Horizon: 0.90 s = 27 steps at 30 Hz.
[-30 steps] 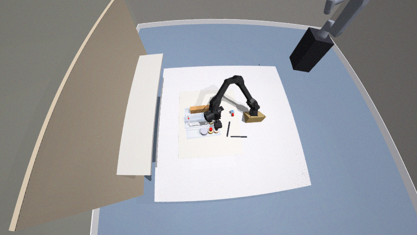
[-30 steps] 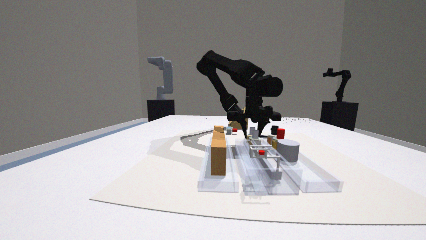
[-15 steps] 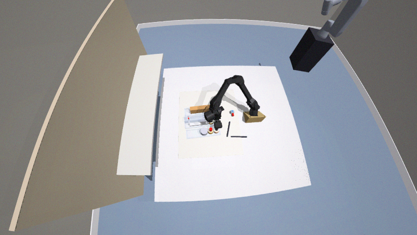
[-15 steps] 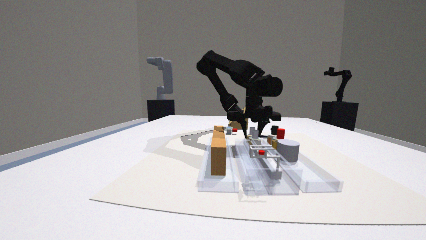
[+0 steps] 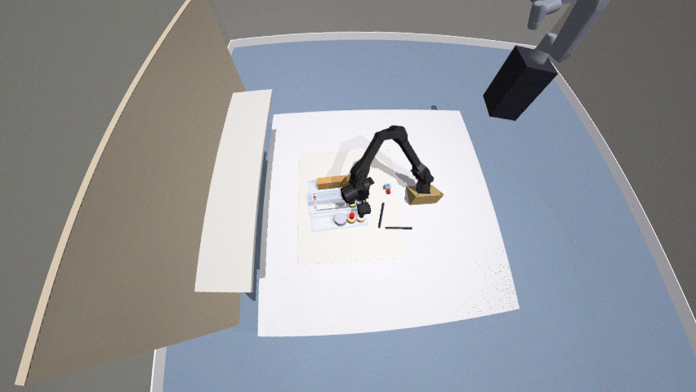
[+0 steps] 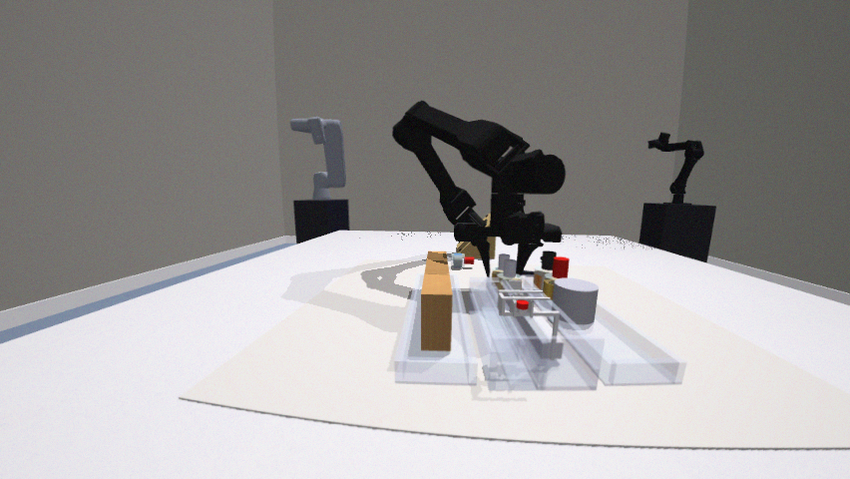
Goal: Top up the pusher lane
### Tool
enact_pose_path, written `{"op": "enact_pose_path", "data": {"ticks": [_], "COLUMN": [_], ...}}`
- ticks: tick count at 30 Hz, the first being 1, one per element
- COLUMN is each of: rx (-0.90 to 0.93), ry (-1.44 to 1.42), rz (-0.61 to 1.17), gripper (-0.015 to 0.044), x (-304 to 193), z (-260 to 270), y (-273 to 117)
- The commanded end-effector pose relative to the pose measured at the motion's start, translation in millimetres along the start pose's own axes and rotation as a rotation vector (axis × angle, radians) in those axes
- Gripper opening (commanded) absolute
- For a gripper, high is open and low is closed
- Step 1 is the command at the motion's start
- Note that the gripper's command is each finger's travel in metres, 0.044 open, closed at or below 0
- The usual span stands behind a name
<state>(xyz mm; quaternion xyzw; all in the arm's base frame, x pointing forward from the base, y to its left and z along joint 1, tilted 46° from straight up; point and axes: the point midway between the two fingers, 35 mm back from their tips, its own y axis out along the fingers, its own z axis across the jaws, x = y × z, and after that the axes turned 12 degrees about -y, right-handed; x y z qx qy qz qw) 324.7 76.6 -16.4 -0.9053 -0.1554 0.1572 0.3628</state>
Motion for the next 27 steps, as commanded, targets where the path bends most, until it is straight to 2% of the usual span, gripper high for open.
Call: {"op": "enact_pose_path", "data": {"ticks": [1, 7, 14, 27], "rx": [-0.002, -0.001, -0.001, 0.001], "ry": [0.005, 0.005, 0.004, 0.003], "rz": [0.000, 0.000, 0.000, 0.001], "gripper": [0.0300, 0.0300, 0.0300, 0.0300], "x": [0.0, 0.1, -3.0, -44.0], "z": [-0.1, 0.2, 1.1, 11.5], "y": [-1.0, -19.0, -20.4, -22.2]}}
